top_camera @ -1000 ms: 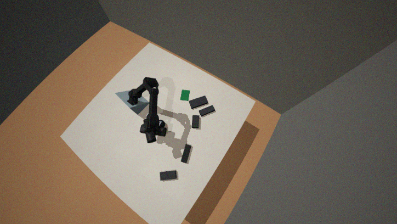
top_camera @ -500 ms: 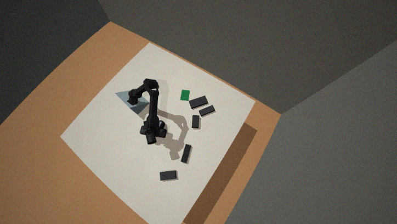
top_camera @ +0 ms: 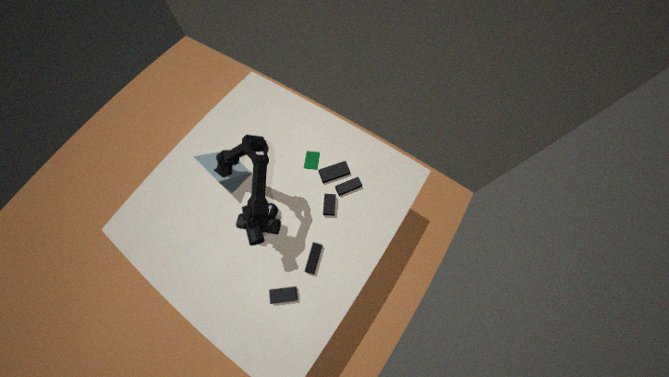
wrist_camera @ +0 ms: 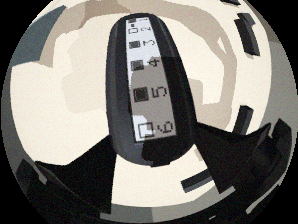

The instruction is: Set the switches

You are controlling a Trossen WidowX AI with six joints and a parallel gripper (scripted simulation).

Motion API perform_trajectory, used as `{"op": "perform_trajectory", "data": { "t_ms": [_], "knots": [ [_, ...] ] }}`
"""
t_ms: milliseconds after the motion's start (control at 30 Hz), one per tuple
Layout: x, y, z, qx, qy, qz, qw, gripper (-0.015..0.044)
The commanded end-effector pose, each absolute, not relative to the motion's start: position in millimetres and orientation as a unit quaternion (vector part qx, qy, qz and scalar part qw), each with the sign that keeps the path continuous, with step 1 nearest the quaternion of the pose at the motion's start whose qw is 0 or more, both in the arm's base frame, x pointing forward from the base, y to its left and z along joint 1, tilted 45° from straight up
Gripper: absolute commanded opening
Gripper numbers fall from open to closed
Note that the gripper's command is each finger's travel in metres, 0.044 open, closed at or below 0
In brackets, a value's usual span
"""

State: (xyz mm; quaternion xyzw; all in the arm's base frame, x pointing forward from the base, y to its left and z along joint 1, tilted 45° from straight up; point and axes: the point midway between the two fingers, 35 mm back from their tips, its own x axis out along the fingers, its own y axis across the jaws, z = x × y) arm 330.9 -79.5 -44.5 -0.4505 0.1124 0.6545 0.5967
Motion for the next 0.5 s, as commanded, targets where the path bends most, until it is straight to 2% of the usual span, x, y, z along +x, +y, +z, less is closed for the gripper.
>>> {"op": "perform_trajectory", "data": {
  "t_ms": [0,467],
  "knots": [
    [332.1,-72.6,-48.0,-0.445,0.108,0.659,0.596,0.0336],
    [335.7,-69.5,-58.1,-0.445,0.108,0.659,0.596,0.0336]
  ]
}}
